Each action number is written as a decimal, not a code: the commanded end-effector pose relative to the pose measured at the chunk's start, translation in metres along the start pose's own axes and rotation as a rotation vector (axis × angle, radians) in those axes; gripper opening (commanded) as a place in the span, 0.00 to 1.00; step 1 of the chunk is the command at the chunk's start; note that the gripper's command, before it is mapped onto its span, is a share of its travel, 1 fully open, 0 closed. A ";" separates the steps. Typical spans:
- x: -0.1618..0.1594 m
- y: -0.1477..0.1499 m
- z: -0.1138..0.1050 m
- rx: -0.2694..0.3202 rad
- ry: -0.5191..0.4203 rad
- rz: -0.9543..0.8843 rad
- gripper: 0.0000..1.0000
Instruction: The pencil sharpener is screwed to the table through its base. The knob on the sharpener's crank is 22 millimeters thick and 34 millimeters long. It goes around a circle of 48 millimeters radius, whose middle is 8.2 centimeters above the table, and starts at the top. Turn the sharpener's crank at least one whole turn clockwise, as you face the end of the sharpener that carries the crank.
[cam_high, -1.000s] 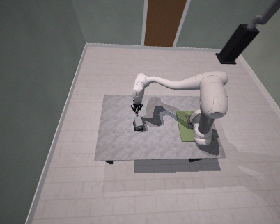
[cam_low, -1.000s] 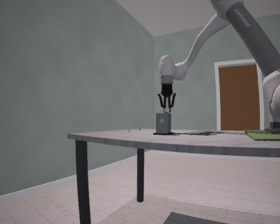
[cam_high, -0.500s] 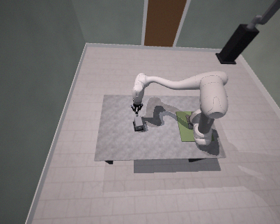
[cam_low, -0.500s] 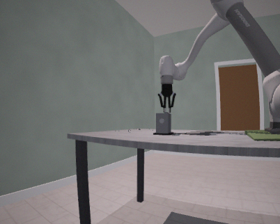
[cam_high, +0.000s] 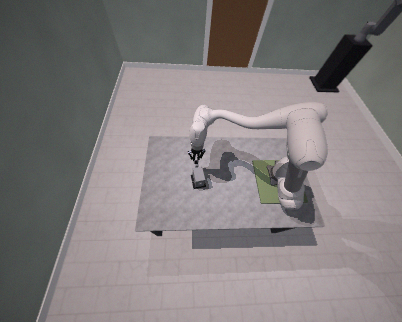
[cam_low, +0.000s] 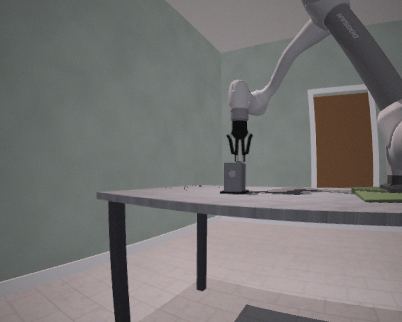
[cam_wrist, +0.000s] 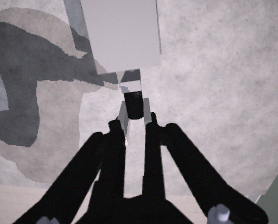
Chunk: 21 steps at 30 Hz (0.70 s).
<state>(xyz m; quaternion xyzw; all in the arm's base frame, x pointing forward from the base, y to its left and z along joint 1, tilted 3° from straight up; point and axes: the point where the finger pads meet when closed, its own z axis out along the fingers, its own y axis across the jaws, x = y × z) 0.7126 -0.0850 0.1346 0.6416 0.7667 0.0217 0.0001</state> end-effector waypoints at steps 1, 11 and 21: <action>0.000 0.000 0.000 0.000 0.000 0.000 0.00; 0.000 0.009 0.001 0.000 0.000 0.000 0.00; 0.000 0.022 0.005 0.000 0.000 0.000 0.00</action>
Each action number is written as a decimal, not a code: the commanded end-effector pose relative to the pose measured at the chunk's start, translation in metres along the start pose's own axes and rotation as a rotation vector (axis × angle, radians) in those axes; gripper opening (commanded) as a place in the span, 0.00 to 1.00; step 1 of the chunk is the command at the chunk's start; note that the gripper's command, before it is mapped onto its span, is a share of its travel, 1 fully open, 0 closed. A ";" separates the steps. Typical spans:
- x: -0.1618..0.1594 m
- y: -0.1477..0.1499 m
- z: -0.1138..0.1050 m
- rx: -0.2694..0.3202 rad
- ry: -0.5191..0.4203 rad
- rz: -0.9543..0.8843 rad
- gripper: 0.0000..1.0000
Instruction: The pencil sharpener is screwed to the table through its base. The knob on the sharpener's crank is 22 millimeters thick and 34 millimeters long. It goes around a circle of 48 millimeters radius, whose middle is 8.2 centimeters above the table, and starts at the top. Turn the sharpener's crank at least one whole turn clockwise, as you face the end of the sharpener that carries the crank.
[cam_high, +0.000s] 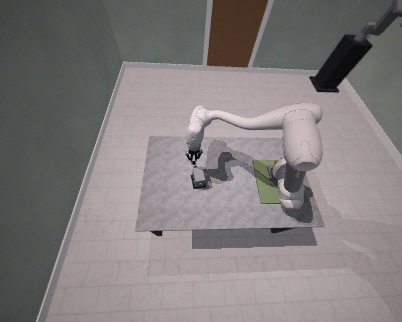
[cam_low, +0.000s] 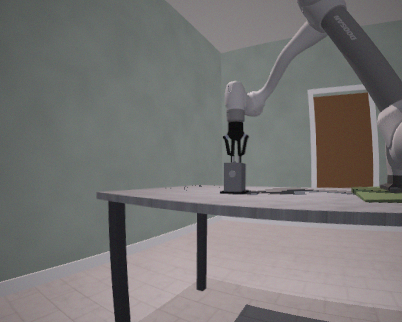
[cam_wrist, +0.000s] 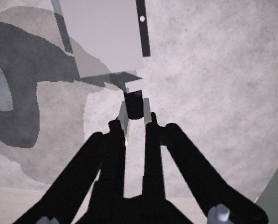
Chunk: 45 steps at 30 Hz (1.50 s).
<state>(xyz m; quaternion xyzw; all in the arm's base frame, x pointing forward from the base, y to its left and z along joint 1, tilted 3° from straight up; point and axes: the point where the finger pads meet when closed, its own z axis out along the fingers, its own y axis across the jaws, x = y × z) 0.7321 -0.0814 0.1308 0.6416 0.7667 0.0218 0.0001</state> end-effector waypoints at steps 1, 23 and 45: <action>0.000 0.004 0.002 0.000 0.000 0.000 0.00; 0.000 0.027 0.036 0.000 0.000 0.000 0.00; 0.000 0.027 0.048 0.000 0.000 0.000 0.00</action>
